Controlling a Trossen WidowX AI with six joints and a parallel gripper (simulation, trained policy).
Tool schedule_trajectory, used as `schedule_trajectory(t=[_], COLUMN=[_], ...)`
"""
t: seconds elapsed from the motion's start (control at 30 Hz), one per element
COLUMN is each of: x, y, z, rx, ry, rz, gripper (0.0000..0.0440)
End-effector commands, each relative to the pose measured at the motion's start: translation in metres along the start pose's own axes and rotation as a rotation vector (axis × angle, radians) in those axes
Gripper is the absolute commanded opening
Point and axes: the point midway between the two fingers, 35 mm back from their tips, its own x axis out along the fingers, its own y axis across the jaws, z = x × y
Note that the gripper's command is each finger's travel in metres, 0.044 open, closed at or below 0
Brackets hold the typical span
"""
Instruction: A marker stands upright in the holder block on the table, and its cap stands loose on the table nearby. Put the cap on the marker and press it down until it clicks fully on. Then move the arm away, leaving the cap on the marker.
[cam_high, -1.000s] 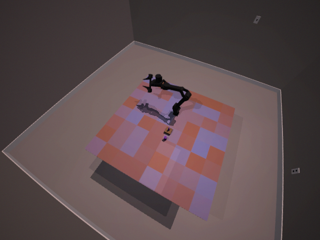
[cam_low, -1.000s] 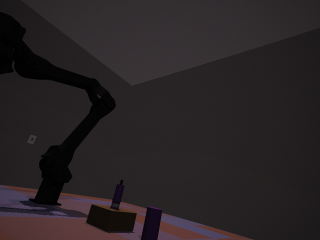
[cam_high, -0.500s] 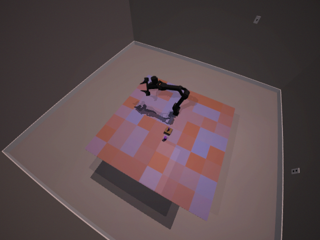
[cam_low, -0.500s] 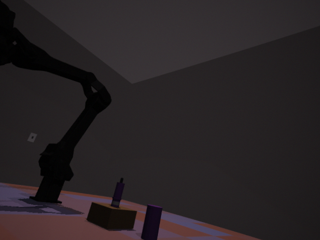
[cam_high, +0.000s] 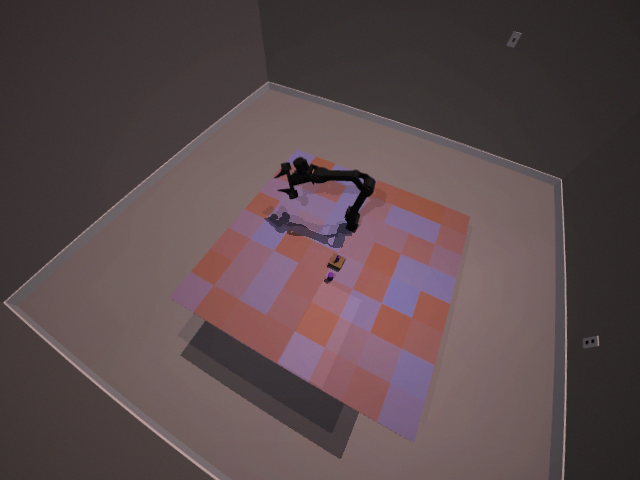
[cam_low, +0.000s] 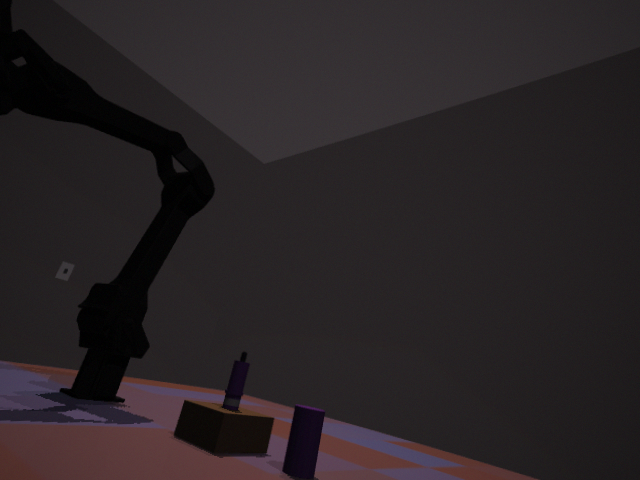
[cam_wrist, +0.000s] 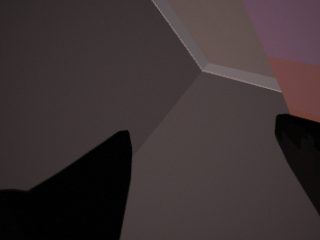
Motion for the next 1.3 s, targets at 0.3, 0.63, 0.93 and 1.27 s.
schedule_trajectory(t=[0.3,0.63,0.93,1.27], x=[0.016,0.026,0.032,0.036], y=[-0.031,-0.059,-0.085,-0.115], z=[-0.021,-0.038,-0.053,-0.071], rx=[-0.037,-0.063,-0.086,-0.110], ry=[-0.027,-0.049,-0.068,-0.090], rz=[-0.106,-0.192,-0.264,-0.340], gripper=[0.0318,0.0319,0.0320,0.0321])
